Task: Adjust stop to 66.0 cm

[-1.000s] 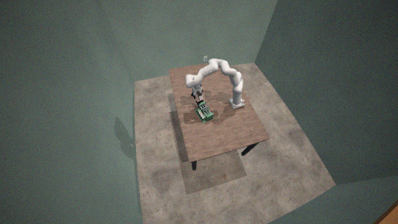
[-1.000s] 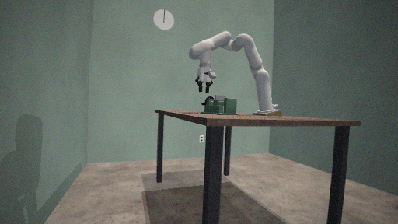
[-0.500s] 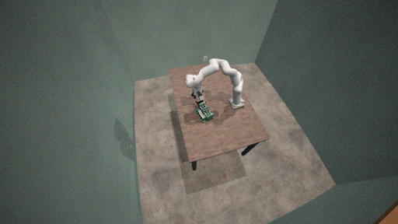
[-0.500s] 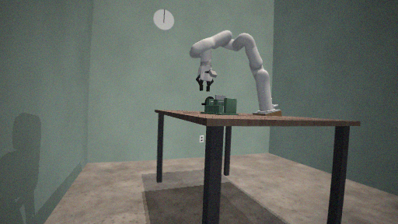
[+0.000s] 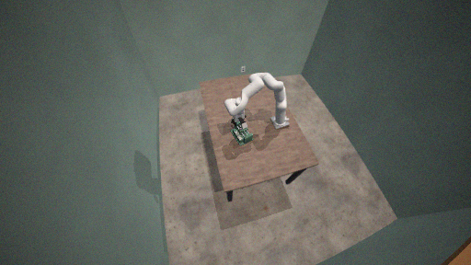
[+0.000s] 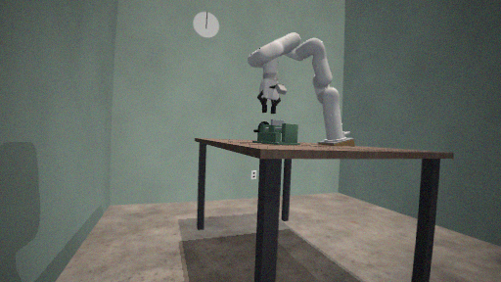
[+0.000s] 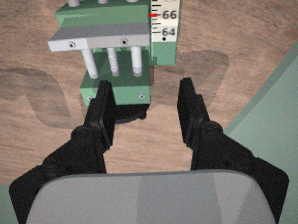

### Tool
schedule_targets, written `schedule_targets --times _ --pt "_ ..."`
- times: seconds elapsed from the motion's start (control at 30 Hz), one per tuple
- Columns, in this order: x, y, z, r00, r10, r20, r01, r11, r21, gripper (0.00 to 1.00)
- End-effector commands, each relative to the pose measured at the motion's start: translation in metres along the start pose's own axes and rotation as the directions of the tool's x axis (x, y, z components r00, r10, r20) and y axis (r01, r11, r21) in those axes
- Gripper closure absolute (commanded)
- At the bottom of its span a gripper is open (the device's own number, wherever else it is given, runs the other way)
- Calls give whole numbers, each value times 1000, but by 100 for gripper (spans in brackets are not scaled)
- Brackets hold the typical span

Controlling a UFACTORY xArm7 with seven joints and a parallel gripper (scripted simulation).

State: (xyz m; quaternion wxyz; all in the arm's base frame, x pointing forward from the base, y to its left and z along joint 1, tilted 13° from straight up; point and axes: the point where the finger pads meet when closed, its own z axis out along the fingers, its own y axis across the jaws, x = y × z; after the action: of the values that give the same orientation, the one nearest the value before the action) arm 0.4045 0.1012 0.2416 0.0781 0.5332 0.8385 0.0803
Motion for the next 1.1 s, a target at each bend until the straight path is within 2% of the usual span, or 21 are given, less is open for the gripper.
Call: schedule_targets --times 0.0,0.03,0.1,0.33,0.5,0.6,1.07 --pt "42 7 -1 1000 6 11 -6 1000 1 43" --pt "55 9 0 1000 6 11 -6 1000 1 43" --pt "55 9 0 1000 6 11 -6 1000 1 43" --pt "129 17 0 1000 6 11 -6 1000 1 43" --pt "161 21 1 1000 6 11 -6 1000 1 43" --pt "170 22 1 1000 6 11 -6 1000 1 43" --pt "172 22 1 1000 6 11 -6 1000 1 43"
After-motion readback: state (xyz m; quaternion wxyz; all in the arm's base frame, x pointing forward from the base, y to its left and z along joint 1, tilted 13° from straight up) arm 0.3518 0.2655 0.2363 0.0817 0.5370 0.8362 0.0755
